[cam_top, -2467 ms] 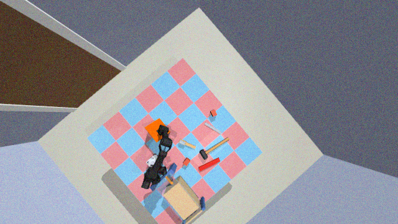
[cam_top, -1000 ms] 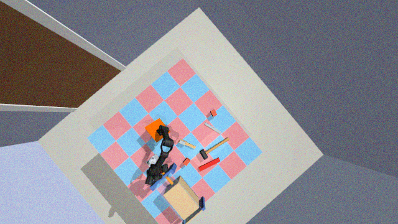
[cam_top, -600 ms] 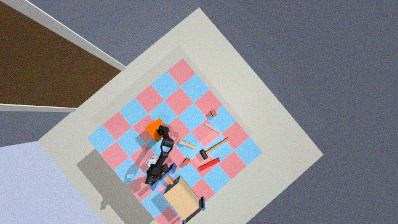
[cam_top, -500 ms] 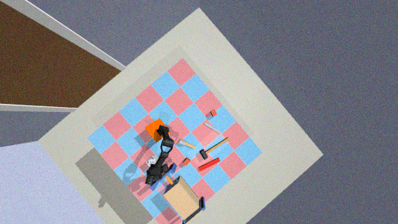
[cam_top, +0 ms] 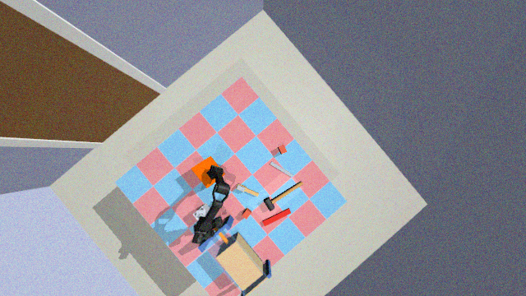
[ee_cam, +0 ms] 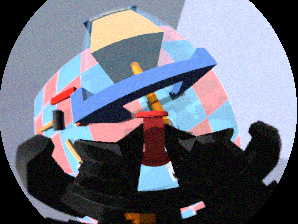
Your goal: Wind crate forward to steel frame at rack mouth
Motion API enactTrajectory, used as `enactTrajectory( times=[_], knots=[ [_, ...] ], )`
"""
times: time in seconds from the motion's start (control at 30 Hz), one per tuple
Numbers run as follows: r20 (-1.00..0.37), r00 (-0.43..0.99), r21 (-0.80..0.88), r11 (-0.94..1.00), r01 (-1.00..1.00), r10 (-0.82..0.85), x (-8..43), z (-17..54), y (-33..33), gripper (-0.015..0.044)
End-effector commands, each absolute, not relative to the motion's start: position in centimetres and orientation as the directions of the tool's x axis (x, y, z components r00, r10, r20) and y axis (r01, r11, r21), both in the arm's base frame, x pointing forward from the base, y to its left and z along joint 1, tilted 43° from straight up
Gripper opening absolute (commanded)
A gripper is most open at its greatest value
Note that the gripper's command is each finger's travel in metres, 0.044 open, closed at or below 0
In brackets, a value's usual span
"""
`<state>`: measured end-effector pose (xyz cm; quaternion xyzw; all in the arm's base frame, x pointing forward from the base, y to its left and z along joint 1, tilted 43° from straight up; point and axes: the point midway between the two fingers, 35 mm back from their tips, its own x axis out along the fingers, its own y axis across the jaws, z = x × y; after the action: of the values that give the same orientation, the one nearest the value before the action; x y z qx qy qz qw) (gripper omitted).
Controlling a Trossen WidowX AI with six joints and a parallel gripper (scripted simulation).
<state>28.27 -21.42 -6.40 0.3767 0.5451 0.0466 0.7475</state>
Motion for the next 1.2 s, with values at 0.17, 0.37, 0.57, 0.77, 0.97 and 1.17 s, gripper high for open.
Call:
enactTrajectory(
  times=[0.17, 0.37, 0.57, 0.77, 0.97, 1.17],
  knots=[
    [-0.776, 0.398, 0.621, 0.702, 0.348, 0.489, 27.8, -6.2, -20.7, 0.0000],
    [-0.776, 0.398, 0.621, 0.702, 0.348, 0.490, 27.4, -5.8, -20.2, 0.0000],
    [-0.776, 0.398, 0.622, 0.702, 0.348, 0.490, 27.0, -5.4, -19.7, 0.0000],
    [-0.776, 0.397, 0.622, 0.701, 0.348, 0.490, 26.4, -5.0, -19.3, 0.0000],
    [-0.776, 0.397, 0.622, 0.701, 0.349, 0.490, 25.9, -4.7, -18.9, 0.0000],
    [-0.776, 0.397, 0.622, 0.701, 0.349, 0.491, 25.3, -4.4, -18.5, 0.0000]
  ],
)
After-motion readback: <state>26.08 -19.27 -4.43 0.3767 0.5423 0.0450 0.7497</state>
